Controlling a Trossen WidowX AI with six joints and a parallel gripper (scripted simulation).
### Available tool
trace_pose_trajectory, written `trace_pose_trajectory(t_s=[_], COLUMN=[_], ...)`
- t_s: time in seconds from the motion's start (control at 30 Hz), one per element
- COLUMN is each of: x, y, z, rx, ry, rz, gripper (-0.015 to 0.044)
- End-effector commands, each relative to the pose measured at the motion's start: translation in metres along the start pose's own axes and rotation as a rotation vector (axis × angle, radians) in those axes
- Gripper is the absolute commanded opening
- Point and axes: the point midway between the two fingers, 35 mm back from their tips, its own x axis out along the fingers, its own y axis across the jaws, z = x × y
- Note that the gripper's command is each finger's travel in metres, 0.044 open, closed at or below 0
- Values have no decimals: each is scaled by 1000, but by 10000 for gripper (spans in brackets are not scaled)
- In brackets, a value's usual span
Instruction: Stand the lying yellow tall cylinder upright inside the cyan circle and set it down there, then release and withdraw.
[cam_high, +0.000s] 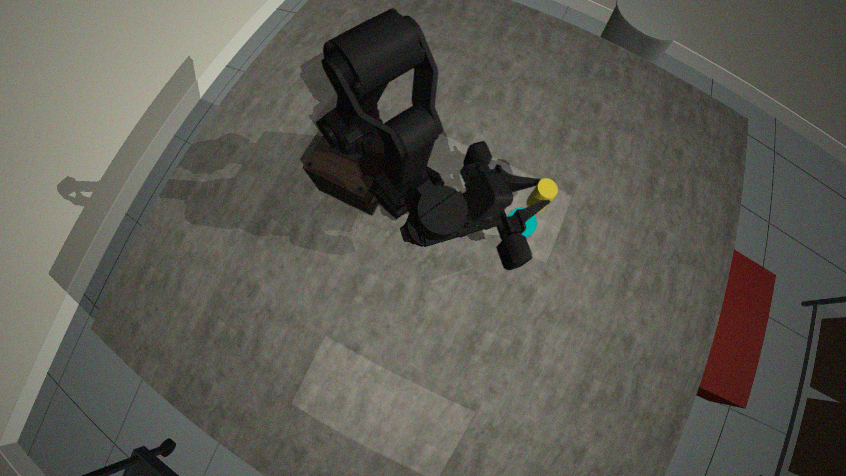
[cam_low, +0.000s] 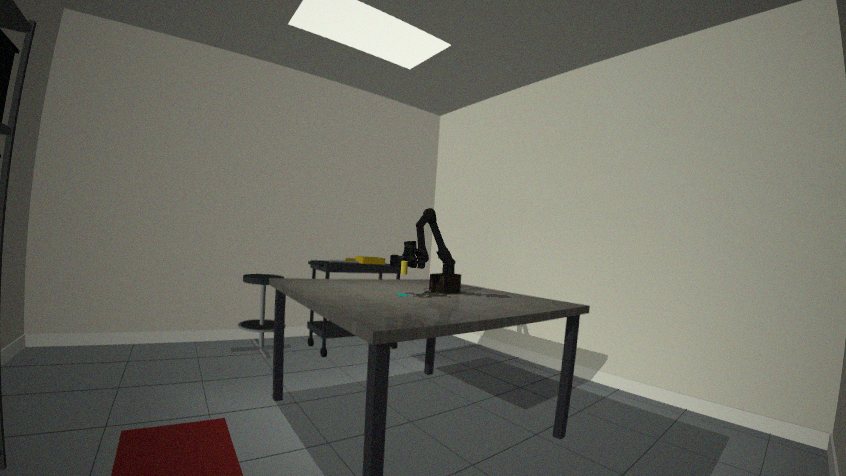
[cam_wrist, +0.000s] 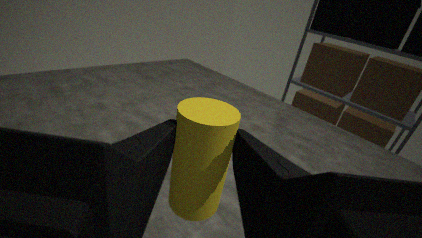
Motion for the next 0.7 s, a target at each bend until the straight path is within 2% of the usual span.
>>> trace_pose_trajectory(t_s=[0.0, 0.67], x=[1, 7], y=[-1, -2], z=[-7, -71], rx=[-7, -20], ry=[6, 67], rz=[6, 35], gripper=[105, 105])
